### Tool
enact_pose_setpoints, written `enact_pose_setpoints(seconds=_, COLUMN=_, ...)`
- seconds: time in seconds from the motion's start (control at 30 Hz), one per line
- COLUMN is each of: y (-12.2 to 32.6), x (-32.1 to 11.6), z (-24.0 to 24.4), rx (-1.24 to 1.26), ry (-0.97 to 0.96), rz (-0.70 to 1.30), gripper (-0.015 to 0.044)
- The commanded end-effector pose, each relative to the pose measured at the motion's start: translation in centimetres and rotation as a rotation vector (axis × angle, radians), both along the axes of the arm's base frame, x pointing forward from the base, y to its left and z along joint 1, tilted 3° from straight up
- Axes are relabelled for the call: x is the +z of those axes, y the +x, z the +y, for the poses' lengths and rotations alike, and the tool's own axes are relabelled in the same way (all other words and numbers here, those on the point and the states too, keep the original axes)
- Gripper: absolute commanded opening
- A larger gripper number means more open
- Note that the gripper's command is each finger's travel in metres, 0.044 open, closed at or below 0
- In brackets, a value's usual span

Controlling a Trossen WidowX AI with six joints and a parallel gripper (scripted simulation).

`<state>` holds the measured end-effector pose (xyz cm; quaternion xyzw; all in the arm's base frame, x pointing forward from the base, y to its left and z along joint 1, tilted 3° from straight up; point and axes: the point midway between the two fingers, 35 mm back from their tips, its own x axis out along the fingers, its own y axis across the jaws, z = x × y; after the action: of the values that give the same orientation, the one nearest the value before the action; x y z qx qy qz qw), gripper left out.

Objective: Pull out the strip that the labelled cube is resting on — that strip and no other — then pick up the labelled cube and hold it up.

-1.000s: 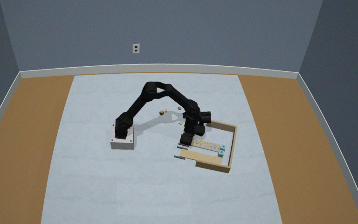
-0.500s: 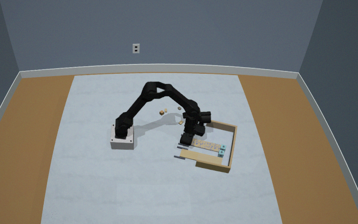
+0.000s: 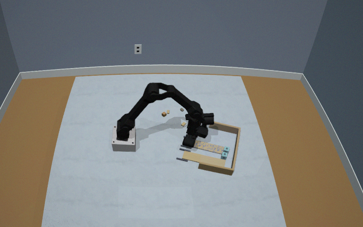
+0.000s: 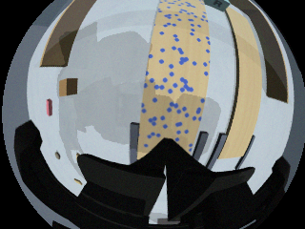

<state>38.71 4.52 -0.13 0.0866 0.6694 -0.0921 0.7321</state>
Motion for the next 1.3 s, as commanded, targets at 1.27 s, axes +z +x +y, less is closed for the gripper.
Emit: enact_pose_setpoints(seconds=1.27, y=-4.8, x=-1.1, z=1.1, rx=0.004, ry=0.005, rz=0.012, gripper=0.0000)
